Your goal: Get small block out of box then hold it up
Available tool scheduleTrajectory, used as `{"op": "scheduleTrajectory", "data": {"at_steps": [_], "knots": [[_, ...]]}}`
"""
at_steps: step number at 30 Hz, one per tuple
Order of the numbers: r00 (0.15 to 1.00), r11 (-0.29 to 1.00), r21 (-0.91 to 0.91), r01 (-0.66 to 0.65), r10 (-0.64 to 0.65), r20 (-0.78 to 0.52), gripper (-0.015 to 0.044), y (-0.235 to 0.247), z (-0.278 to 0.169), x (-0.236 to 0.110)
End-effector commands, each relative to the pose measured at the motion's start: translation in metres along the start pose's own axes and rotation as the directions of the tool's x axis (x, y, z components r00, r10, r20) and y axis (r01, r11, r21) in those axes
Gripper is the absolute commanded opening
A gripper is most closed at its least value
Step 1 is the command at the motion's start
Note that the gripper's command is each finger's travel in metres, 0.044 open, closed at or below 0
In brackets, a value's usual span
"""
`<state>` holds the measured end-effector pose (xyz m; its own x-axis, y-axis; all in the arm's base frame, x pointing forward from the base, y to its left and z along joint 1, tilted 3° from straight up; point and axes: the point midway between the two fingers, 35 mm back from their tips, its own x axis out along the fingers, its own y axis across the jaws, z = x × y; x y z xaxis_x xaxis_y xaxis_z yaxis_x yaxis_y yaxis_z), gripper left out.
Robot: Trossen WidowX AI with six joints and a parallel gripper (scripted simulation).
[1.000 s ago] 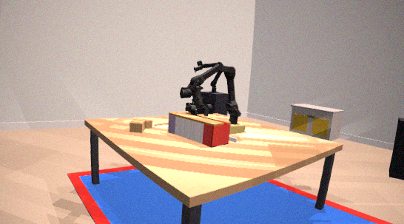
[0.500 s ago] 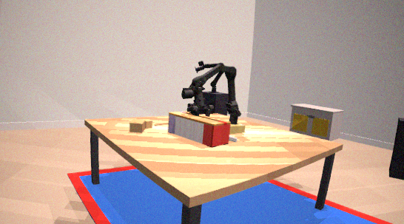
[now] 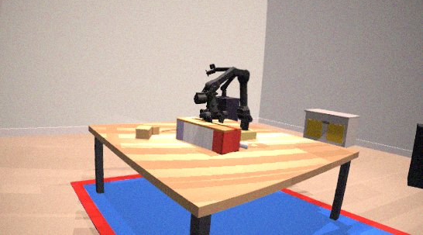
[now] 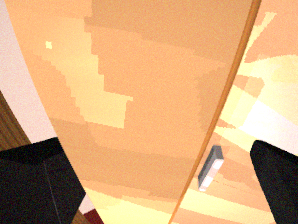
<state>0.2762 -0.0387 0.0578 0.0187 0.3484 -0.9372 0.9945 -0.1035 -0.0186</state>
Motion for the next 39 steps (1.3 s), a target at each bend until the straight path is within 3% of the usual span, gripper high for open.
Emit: {"op": "scheduleTrajectory", "data": {"at_steps": [1, 39], "knots": [[1.0, 1.0, 0.003, -0.004, 0.004, -0.007, 0.04, 0.0, -0.011, 0.003], [1.0, 1.0, 0.003, -0.004, 0.004, -0.008, 0.04, 0.001, -0.027, 0.009]]}}
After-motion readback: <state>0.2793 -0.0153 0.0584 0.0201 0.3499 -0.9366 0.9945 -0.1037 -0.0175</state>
